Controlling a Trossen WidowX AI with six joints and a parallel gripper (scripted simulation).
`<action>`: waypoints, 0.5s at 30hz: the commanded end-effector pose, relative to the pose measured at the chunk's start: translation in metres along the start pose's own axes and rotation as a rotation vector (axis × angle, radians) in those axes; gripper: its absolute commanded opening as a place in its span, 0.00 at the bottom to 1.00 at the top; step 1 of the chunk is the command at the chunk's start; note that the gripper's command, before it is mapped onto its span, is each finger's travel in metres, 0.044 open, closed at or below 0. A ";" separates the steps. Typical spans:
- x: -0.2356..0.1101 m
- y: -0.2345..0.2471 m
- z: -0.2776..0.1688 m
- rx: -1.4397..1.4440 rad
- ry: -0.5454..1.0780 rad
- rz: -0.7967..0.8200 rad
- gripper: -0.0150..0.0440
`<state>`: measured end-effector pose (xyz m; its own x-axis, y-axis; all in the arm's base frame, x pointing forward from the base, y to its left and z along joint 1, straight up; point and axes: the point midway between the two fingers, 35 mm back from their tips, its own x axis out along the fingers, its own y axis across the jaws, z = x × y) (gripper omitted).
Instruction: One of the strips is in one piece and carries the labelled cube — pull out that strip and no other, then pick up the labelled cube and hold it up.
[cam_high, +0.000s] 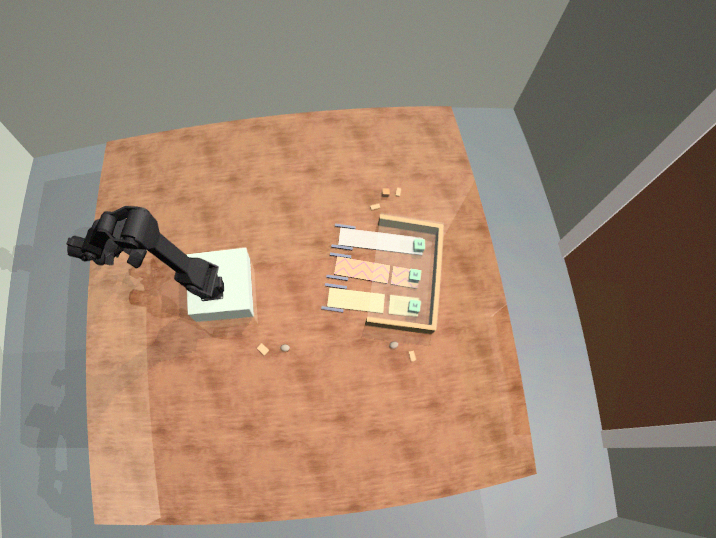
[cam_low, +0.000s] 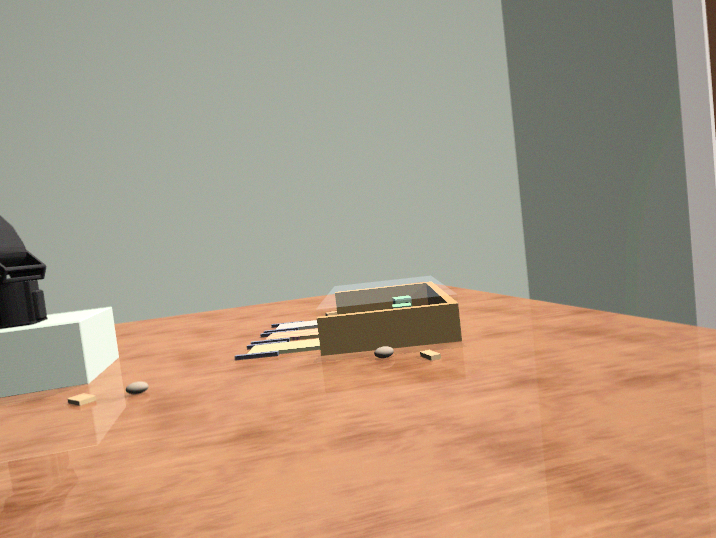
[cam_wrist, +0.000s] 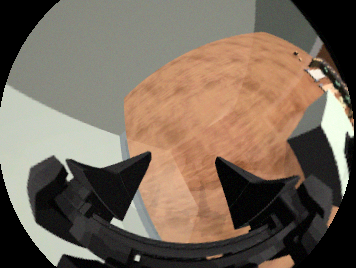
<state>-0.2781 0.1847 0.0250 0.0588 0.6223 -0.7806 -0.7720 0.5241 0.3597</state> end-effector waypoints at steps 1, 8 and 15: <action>0.001 -0.001 0.002 -0.004 -0.002 -0.004 0.93; 0.031 -0.015 0.076 0.022 -0.028 -0.110 0.93; 0.059 -0.045 0.164 0.117 -0.046 -0.190 0.93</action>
<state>-0.1723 0.2746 0.0411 0.2026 0.5478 -0.8117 -0.6975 0.6626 0.2731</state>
